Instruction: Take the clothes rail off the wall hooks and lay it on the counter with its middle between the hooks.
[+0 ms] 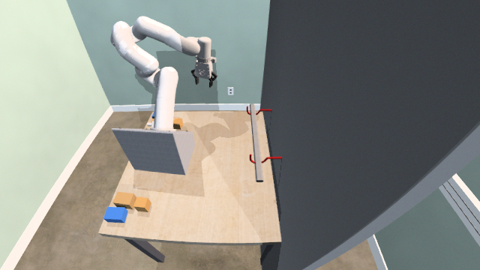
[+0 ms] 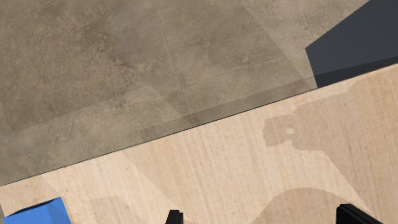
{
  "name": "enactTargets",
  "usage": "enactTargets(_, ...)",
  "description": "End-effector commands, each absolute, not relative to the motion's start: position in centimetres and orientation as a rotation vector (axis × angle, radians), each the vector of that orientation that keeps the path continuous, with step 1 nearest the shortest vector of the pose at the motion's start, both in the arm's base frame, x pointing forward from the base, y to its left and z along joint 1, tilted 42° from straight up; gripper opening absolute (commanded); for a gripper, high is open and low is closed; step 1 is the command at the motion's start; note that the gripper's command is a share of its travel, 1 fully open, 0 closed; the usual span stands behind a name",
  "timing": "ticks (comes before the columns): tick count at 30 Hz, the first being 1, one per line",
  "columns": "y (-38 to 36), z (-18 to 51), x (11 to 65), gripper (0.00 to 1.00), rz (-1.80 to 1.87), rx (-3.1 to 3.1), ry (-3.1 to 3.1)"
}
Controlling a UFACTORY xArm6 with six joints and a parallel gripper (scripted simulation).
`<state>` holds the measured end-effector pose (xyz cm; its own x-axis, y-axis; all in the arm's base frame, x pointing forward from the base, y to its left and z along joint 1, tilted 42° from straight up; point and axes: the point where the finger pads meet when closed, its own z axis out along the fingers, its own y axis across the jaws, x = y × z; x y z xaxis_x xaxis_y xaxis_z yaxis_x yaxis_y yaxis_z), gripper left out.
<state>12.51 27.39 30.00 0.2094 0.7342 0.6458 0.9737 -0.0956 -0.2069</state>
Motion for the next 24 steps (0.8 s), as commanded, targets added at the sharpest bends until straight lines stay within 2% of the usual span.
enactTargets(1,27.4,30.1,12.5,1.0,-0.518,-1.887,-1.581)
enactTargets(17,27.4,30.1,12.5,1.0,-0.518,-1.887,-1.581)
enactTargets(24,26.5,28.9,15.0,1.0,-0.456,-2.03,-1.426)
